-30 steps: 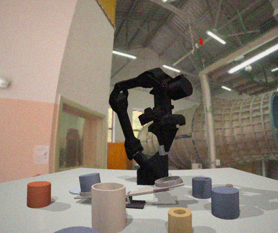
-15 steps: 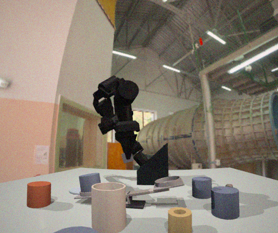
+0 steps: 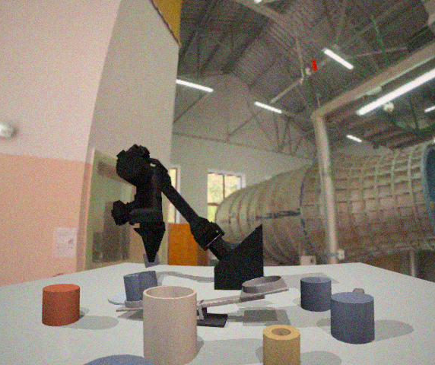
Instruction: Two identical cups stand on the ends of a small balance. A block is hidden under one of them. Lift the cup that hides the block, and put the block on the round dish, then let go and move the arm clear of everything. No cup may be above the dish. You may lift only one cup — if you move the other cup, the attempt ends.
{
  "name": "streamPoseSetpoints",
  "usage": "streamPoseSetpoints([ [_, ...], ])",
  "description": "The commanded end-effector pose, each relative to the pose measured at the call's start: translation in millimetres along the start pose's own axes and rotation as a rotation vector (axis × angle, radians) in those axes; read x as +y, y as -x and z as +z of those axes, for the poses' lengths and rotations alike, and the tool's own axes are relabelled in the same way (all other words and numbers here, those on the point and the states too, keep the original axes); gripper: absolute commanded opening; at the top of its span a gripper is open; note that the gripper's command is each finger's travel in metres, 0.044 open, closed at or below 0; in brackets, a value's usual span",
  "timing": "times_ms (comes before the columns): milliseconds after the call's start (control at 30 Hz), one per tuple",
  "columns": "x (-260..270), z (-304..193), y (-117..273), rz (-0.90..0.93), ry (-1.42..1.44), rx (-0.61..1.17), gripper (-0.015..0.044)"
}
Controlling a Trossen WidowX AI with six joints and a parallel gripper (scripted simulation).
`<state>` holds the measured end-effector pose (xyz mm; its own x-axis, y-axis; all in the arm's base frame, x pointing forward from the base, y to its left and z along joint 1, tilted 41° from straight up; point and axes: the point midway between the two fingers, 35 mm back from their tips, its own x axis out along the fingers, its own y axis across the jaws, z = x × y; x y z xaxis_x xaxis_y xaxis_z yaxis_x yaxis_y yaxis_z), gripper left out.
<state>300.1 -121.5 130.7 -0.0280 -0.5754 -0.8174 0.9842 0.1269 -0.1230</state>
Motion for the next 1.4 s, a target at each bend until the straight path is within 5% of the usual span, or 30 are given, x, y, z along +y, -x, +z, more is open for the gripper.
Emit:
streamPoseSetpoints([
  [0, -17.8, 18.3, -2.0, 0.008, 0.010, -0.022, 0.0000],
  [567, -134.3, 77.4, -24.5, -0.092, -0.026, -0.091, 0.0000],
  [1367, -141.0, 82.5, -75.5, -0.096, -0.025, -0.094, 0.0000],
])
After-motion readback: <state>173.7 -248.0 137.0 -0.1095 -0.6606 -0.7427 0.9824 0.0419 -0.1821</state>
